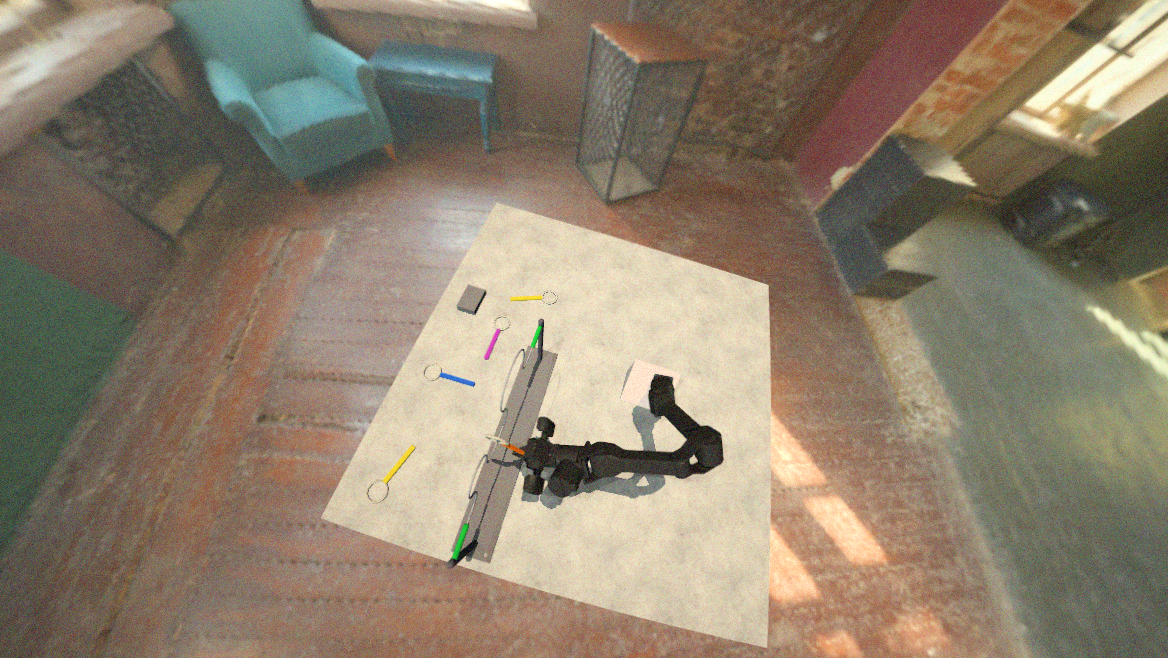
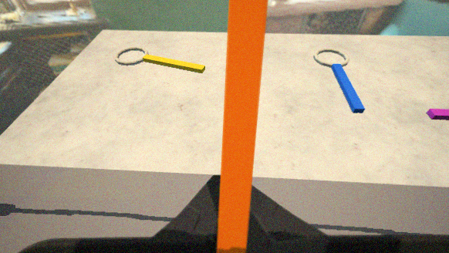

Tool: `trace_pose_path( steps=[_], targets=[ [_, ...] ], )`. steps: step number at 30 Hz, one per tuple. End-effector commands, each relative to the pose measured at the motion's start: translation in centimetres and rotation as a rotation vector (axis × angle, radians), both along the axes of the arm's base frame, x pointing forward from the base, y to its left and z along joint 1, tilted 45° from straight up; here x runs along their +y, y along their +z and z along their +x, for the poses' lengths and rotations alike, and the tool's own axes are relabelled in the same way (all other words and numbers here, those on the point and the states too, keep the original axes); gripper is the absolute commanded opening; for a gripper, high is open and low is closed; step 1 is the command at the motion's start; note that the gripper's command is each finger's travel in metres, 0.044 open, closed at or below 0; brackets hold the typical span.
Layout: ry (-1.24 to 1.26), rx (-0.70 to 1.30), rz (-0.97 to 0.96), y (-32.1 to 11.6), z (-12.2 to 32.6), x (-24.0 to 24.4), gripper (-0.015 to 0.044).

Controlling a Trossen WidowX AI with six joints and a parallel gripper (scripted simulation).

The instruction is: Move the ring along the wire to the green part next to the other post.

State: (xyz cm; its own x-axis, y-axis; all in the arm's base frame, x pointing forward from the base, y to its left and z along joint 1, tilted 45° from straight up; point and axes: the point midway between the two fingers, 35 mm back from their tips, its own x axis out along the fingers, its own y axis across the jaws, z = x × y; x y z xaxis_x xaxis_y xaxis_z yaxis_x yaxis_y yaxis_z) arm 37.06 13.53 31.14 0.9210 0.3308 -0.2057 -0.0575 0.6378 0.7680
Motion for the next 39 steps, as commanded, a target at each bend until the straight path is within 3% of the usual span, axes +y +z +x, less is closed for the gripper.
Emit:
trace_pose_path(
  steps=[1, 20, 39],
  targets=[
    [0.001, -0.007, -0.015, -0.1, -0.2, -0.5, -0.015],
    [-0.003, 0.005, -0.104, -2.2, -0.4, -2.5, -0.015],
    [-0.016, 0.042, -0.4, -5.2, -0.7, -6.7, -0.015]
  ],
)
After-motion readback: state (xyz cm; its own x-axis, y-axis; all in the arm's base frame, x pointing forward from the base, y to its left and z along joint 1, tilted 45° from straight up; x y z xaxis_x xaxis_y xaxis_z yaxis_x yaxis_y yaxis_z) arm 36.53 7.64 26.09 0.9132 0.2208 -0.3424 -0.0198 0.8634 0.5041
